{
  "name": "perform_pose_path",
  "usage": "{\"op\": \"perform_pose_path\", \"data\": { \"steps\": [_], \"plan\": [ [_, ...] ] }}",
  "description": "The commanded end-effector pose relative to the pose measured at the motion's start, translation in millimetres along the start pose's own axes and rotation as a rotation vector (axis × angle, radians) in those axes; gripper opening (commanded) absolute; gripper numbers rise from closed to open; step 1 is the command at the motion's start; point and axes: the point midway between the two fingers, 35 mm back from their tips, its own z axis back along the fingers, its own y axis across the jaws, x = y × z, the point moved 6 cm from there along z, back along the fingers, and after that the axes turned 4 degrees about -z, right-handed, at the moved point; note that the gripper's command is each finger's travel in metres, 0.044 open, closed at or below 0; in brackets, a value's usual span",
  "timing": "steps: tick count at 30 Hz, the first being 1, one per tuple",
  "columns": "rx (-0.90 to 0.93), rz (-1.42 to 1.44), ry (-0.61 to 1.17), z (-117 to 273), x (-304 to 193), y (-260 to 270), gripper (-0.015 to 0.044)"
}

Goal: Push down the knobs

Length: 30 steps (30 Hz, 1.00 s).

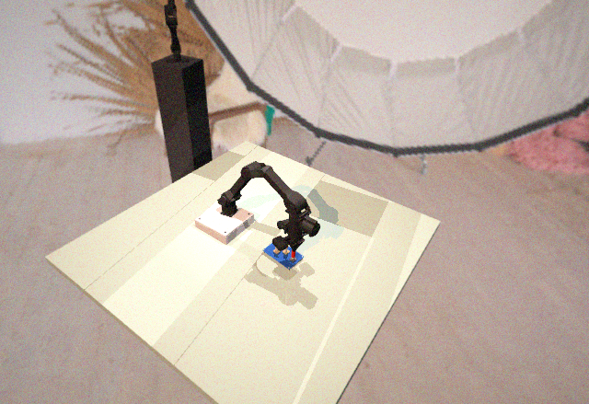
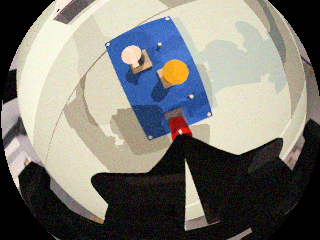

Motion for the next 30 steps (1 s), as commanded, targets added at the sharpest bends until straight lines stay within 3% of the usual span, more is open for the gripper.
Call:
{"op": "perform_pose_path", "data": {
  "steps": [1,30],
  "plan": [
    [-0.004,0.003,-0.007,0.3,1.0,-0.3,0.0000],
    [-0.004,0.003,-0.007,-5.7,1.1,-0.4,0.0000]
  ]
}}
